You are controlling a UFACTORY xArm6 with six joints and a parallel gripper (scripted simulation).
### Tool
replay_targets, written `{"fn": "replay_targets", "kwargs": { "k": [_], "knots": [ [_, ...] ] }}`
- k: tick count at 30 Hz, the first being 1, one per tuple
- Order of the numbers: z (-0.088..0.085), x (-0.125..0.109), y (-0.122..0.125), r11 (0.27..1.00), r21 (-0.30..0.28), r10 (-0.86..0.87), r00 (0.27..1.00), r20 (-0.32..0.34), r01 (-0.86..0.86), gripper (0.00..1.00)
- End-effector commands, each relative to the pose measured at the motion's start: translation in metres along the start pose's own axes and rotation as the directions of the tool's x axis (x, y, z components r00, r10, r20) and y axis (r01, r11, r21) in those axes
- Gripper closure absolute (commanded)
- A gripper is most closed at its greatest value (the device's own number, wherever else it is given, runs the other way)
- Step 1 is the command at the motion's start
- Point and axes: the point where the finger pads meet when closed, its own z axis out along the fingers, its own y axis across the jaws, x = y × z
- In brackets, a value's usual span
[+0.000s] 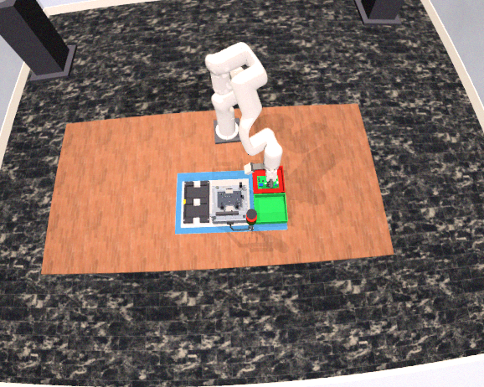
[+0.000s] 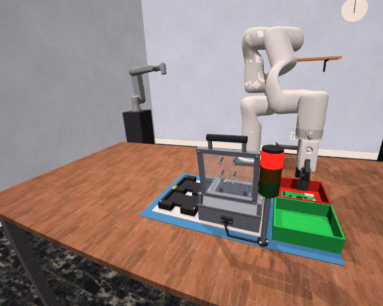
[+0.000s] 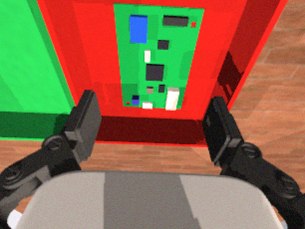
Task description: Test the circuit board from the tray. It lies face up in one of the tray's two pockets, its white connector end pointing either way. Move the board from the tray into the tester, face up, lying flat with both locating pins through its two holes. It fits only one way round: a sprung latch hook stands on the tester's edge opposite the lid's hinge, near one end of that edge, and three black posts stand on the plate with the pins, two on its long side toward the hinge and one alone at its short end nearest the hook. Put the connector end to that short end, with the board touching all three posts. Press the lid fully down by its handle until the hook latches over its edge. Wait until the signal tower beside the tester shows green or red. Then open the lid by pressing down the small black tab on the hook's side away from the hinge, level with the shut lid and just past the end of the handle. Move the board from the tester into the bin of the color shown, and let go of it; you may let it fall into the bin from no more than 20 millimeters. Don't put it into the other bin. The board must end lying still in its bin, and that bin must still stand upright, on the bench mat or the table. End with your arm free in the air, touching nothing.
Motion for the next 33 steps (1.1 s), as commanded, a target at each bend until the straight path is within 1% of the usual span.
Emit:
{"fn": "replay_targets", "kwargs": {
  "k": [1,3,5,9,13,17,33],
  "knots": [
    [-0.036,0.0,0.0,1.0,0.001,0.0,1.0,0.001,0.0,0.0],
    [-0.049,0.0,0.0,1.0,0.001,0.0,1.0,0.001,0.0,0.0],
    [-0.049,0.0,0.0,1.0,0.001,0.0,1.0,0.001,0.0,0.0],
    [-0.07,0.0,0.0,1.0,0.001,0.0,1.0,0.001,0.0,0.0],
    [-0.082,0.0,0.0,1.0,0.001,0.0,1.0,0.001,0.0,0.0],
    [-0.085,0.0,0.0,1.0,0.001,0.0,1.0,0.001,0.0,0.0],
    [-0.085,0.0,0.0,1.0,0.001,0.0,1.0,0.001,0.0,0.0]
  ]
}}
